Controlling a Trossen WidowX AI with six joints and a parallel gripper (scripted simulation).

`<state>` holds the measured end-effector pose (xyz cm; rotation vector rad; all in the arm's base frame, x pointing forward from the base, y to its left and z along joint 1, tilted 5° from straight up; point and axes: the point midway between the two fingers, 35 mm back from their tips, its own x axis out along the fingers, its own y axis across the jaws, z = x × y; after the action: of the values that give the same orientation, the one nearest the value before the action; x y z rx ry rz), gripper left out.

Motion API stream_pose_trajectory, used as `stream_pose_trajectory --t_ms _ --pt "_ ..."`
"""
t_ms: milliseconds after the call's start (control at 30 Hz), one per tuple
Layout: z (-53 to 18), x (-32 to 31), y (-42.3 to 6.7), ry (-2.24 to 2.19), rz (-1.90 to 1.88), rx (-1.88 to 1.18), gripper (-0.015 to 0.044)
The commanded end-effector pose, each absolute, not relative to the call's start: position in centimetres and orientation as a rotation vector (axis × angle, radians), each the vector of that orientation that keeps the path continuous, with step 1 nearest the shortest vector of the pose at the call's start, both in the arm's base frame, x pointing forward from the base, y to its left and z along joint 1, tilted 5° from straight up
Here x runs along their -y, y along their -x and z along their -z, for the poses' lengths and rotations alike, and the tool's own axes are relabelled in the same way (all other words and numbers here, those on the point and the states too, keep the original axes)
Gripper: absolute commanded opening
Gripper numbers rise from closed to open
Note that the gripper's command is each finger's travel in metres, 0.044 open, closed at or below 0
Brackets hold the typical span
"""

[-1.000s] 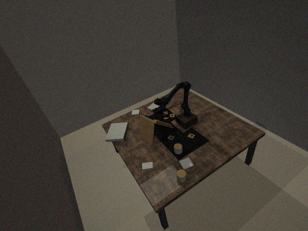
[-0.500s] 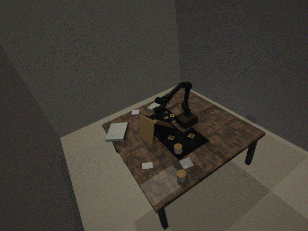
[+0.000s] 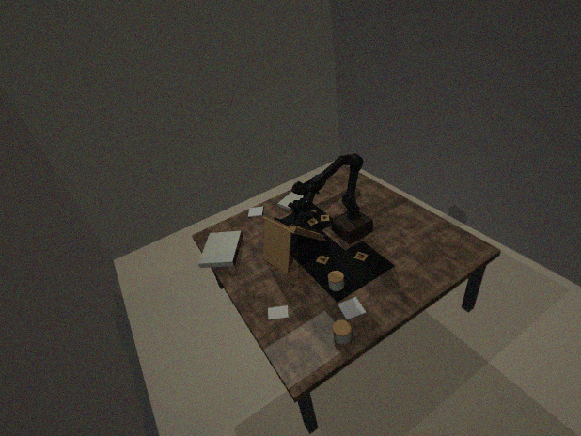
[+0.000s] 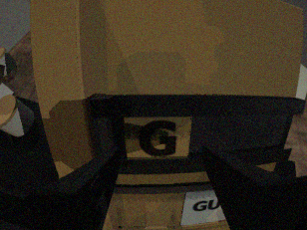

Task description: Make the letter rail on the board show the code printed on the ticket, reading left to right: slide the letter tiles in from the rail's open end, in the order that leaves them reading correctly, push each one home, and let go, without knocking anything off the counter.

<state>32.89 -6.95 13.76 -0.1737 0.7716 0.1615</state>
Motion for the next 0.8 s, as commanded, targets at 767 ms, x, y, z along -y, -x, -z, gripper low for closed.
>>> stream_pose_trajectory --t_ms 767 --pt "-14.64 7.08 -31.81 0.176 -0.164 -0.770 0.0295"
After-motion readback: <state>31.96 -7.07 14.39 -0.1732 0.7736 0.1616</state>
